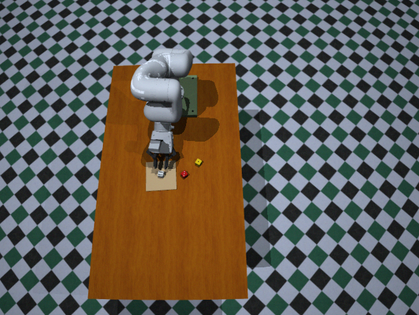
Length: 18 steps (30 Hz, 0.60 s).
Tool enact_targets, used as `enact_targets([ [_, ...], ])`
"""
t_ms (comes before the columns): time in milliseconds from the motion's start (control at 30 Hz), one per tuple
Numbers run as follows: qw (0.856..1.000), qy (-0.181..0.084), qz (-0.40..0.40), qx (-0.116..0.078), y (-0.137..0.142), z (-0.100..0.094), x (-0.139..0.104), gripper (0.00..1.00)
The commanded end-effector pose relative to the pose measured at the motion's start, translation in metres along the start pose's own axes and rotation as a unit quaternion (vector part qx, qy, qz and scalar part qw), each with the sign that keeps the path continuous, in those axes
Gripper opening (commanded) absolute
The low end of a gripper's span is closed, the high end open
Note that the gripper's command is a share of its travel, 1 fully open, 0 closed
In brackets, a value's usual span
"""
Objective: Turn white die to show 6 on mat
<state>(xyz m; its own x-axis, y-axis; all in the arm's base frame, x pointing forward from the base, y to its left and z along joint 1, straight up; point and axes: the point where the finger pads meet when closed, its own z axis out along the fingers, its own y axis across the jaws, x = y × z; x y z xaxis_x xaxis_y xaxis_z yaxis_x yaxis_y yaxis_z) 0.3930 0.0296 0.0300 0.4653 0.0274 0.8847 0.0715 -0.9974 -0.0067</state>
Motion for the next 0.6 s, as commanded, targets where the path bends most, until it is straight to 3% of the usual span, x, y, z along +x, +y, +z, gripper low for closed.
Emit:
enact_targets([
  [0,1.0,0.001,0.0,0.0,0.0,-0.007,0.001,0.42],
  [333,1.0,0.001,0.0,0.0,0.0,-0.01,0.004,0.42],
  [567,1.0,0.001,0.0,0.0,0.0,-0.023,0.028,0.42],
])
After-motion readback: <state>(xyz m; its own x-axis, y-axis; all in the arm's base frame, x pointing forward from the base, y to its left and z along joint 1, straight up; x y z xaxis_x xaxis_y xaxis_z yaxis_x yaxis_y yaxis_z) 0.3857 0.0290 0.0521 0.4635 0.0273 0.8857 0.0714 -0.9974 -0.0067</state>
